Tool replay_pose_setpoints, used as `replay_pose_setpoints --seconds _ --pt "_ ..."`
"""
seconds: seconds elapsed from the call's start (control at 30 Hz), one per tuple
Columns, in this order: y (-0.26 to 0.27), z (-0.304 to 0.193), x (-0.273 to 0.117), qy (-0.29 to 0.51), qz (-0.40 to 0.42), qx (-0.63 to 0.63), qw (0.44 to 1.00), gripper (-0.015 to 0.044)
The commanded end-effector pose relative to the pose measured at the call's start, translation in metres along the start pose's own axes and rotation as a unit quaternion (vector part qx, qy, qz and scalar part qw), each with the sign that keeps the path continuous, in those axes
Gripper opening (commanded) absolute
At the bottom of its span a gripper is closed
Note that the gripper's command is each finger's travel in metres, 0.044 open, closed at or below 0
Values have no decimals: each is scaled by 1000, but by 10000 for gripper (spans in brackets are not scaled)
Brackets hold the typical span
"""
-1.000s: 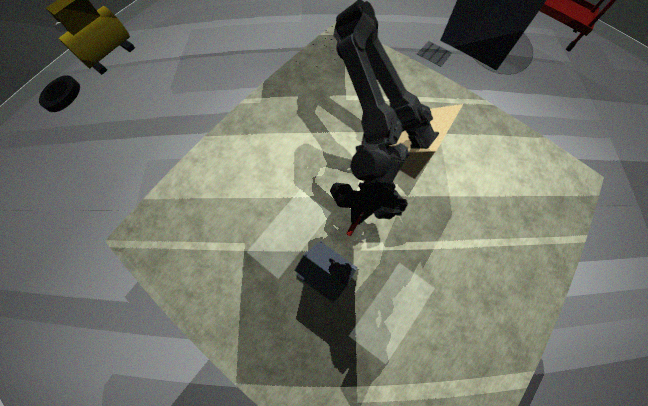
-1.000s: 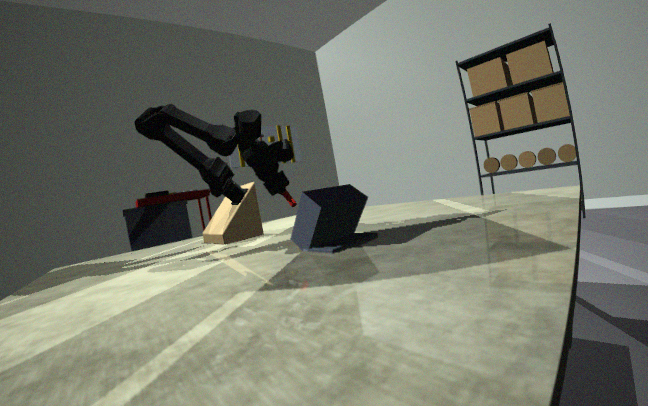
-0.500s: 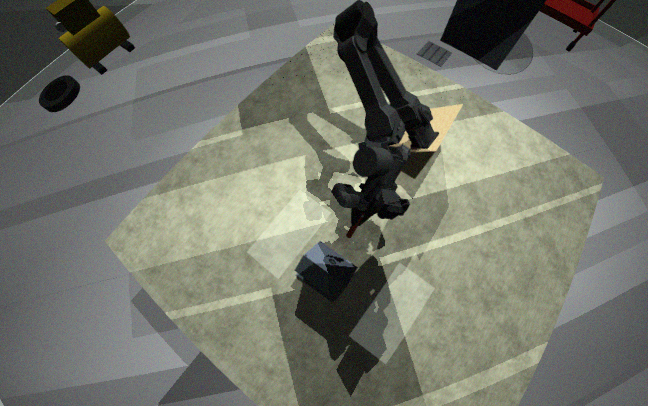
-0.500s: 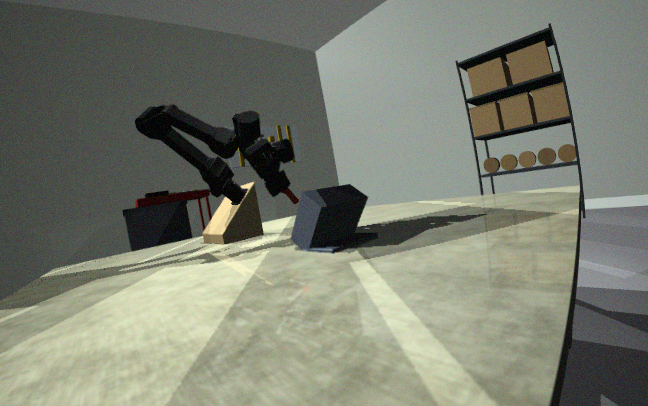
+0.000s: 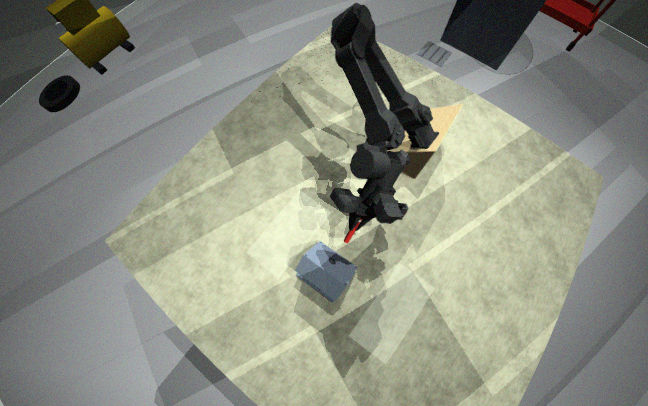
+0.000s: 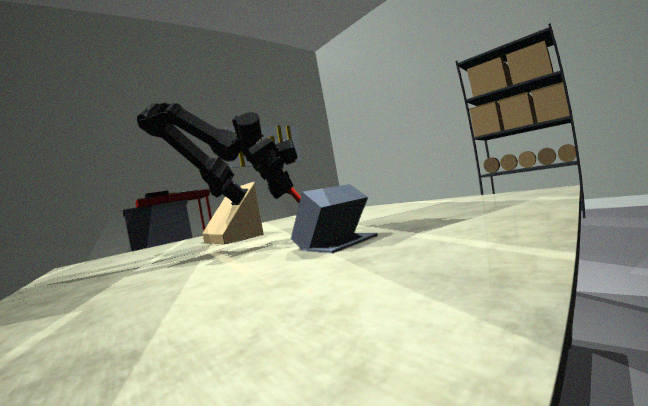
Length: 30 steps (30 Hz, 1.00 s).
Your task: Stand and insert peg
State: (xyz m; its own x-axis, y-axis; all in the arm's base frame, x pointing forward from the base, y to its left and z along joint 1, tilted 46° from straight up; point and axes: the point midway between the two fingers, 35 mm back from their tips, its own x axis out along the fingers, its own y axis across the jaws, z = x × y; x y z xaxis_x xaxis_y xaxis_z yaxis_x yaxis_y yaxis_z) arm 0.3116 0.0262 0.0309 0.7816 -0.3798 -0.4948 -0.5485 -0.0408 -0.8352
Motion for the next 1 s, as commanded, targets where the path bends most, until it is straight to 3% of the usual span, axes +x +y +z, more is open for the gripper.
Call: replay_pose_setpoints --seconds 0.0,0.97 --pt "2 2 4 -4 -1 -9 1000 0" --pt "-6 7 23 -22 -41 -42 998 0"
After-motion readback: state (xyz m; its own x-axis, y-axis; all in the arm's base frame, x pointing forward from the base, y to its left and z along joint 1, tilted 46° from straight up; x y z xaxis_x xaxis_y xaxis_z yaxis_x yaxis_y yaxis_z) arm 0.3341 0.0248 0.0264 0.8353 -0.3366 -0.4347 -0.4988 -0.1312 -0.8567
